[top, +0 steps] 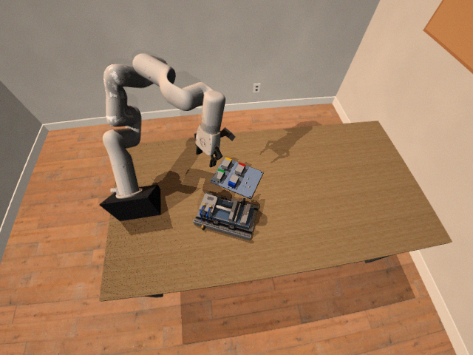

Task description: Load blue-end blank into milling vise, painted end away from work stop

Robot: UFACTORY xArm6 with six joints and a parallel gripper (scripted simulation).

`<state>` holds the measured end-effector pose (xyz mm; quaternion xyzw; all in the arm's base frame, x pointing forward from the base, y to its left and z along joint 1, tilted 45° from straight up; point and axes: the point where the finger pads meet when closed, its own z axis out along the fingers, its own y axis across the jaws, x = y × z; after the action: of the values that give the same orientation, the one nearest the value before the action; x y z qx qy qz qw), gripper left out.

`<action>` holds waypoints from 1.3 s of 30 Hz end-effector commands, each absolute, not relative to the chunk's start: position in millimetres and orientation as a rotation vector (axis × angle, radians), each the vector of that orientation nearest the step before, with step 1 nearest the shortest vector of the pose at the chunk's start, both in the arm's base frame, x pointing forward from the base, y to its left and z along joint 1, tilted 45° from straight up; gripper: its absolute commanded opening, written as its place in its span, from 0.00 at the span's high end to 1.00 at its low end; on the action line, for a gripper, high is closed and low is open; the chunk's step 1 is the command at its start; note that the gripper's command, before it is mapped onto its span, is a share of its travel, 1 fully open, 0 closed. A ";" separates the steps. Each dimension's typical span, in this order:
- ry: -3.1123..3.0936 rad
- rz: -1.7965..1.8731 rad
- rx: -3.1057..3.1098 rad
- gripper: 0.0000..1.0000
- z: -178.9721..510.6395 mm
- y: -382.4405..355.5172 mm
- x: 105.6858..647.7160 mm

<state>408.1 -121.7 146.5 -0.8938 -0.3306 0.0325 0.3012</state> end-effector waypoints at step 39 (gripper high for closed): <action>-1.155 -0.398 -2.126 0.00 179.3 -67.2 470.6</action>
<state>460.2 -74.8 173.1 -0.8179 -0.4407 -0.1473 0.3393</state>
